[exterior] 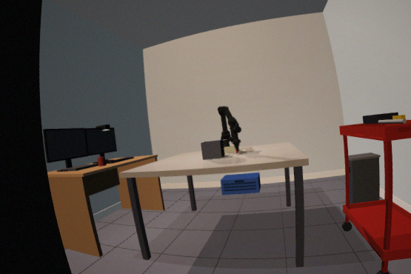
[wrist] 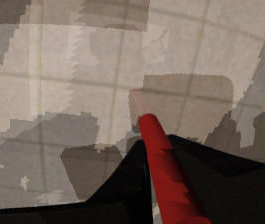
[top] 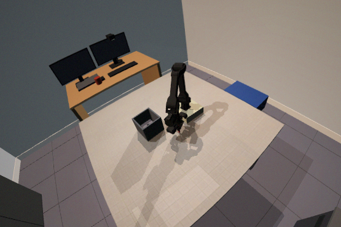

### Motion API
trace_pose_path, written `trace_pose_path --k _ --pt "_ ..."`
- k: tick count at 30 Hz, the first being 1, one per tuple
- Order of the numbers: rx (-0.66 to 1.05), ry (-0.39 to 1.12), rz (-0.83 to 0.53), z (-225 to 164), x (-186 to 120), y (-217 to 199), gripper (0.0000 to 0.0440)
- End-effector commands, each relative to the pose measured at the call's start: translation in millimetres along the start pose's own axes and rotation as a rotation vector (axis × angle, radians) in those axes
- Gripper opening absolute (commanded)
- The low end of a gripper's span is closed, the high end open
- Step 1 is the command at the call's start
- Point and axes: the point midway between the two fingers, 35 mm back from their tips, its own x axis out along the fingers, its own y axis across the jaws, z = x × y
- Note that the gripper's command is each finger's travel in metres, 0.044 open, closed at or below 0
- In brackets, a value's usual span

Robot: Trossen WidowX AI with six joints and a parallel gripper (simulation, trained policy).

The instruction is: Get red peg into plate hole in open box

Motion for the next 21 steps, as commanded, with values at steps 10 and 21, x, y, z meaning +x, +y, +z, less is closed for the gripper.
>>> trace_pose_path --k 10,21 --pt "0.03 0.041 0.121 -2 -34 20 0.0" --pt "0.019 0.053 0.236 3 -79 39 0.0"
